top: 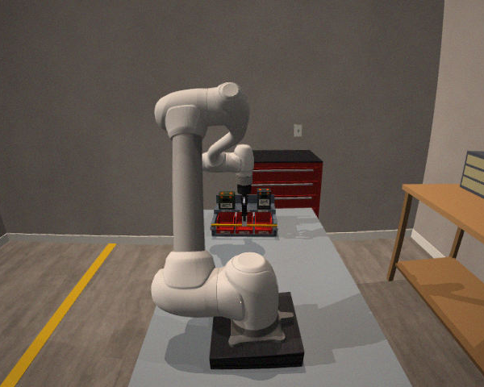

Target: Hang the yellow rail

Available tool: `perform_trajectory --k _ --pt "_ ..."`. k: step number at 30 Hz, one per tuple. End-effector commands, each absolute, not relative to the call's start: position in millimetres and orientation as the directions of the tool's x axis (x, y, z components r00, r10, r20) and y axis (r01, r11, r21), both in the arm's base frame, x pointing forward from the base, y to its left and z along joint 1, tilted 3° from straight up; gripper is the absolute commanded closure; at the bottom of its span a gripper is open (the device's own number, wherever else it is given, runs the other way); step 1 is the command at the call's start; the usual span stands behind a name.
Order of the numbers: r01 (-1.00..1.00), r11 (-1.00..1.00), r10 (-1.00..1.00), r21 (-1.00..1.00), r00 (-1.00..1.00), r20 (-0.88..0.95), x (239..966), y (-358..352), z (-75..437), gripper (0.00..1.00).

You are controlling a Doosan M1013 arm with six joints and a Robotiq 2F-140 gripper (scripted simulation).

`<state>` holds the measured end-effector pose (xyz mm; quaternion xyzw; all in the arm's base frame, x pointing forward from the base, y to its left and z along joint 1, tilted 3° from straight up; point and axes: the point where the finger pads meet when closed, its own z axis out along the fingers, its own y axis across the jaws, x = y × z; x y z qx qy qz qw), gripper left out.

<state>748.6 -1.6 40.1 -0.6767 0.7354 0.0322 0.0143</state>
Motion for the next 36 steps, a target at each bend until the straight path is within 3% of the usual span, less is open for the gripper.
perform_trajectory --k 1,36 --pt "-0.997 0.080 -0.995 0.009 -0.080 -0.060 760.4 -0.5 44.6 0.90" --pt "-0.997 0.080 -0.995 0.009 -0.080 -0.060 747.3 0.0 29.1 0.90"
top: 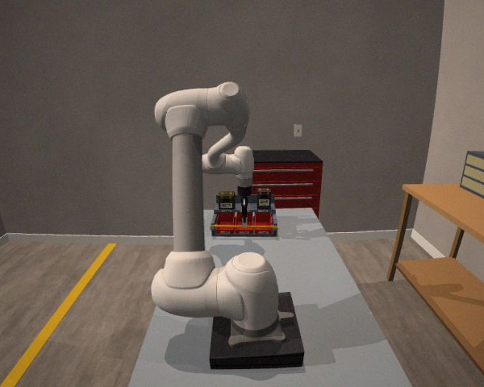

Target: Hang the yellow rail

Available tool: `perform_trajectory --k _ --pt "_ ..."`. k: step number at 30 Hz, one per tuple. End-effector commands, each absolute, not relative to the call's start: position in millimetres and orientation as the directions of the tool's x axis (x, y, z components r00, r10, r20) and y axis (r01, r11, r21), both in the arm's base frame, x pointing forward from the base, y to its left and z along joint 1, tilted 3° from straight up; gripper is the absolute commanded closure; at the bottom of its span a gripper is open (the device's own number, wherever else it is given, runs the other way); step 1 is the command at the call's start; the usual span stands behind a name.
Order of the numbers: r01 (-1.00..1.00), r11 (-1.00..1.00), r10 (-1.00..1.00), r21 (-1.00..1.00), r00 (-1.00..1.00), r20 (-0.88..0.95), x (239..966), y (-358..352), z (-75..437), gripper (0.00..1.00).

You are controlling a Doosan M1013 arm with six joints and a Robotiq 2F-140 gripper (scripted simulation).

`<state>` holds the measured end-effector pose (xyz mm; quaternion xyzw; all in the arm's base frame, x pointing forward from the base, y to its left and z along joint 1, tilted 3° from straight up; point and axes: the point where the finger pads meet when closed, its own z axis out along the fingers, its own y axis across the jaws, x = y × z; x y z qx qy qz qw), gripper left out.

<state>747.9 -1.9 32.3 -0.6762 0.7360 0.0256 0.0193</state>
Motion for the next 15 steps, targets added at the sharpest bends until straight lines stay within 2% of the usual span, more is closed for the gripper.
perform_trajectory --k 1,15 --pt "-0.997 0.080 -0.995 0.009 -0.080 -0.060 747.3 0.0 29.1 0.90" --pt "-0.997 0.080 -0.995 0.009 -0.080 -0.060 747.0 0.3 28.1 0.90"
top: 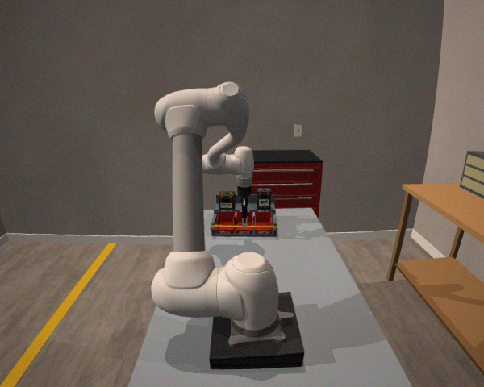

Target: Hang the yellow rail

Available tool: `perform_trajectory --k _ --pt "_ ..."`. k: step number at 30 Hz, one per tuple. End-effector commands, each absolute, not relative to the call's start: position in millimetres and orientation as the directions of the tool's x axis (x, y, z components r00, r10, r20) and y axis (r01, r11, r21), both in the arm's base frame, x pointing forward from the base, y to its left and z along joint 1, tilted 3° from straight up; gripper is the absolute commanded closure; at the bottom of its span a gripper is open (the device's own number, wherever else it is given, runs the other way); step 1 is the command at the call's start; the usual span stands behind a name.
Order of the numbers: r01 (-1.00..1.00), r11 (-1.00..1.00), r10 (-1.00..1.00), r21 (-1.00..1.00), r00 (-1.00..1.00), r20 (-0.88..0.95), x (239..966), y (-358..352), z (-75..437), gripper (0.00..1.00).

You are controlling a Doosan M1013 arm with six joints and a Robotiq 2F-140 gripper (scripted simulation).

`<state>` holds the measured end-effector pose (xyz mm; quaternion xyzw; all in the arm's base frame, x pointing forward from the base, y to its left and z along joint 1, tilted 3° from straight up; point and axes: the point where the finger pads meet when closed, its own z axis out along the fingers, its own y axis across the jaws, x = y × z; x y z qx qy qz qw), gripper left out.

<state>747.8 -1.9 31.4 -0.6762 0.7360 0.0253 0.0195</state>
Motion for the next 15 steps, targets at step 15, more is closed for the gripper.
perform_trajectory --k 15 --pt "-0.997 0.080 -0.995 0.009 -0.080 -0.060 747.0 0.4 28.1 0.90"
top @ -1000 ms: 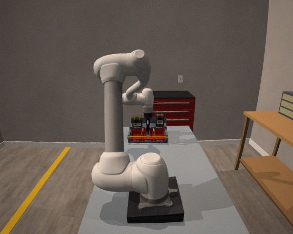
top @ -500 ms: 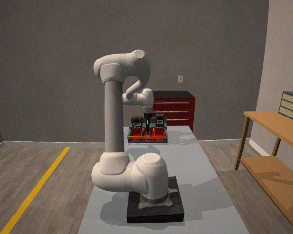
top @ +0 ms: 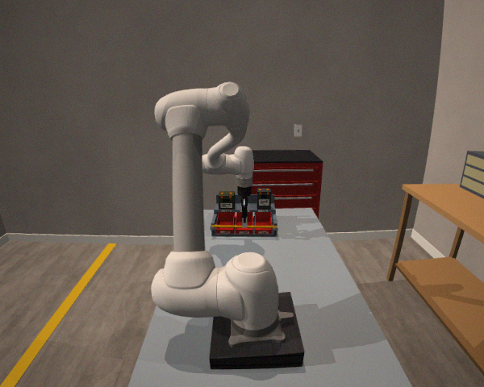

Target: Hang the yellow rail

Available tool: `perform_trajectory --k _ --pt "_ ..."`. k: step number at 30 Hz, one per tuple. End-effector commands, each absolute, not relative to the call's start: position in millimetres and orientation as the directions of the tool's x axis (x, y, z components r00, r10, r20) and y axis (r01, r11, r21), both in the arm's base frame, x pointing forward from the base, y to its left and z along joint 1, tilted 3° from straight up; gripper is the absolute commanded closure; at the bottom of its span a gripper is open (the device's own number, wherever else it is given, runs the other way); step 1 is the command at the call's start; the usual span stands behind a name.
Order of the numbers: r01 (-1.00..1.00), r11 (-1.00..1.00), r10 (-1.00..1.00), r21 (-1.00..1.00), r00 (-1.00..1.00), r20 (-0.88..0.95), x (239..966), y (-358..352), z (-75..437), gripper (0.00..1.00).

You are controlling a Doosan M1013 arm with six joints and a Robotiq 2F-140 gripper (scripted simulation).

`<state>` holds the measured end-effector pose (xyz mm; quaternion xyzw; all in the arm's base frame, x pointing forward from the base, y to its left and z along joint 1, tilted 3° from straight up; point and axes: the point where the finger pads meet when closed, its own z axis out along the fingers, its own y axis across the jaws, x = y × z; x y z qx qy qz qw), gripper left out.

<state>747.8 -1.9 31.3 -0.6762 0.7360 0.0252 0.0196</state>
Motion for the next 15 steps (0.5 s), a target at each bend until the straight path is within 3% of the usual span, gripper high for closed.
perform_trajectory --k 1,15 --pt "-0.997 0.080 -0.995 0.009 -0.080 -0.060 747.0 0.4 28.1 0.90" --pt "-0.997 0.080 -0.995 0.009 -0.080 -0.060 746.6 1.5 26.4 0.90"
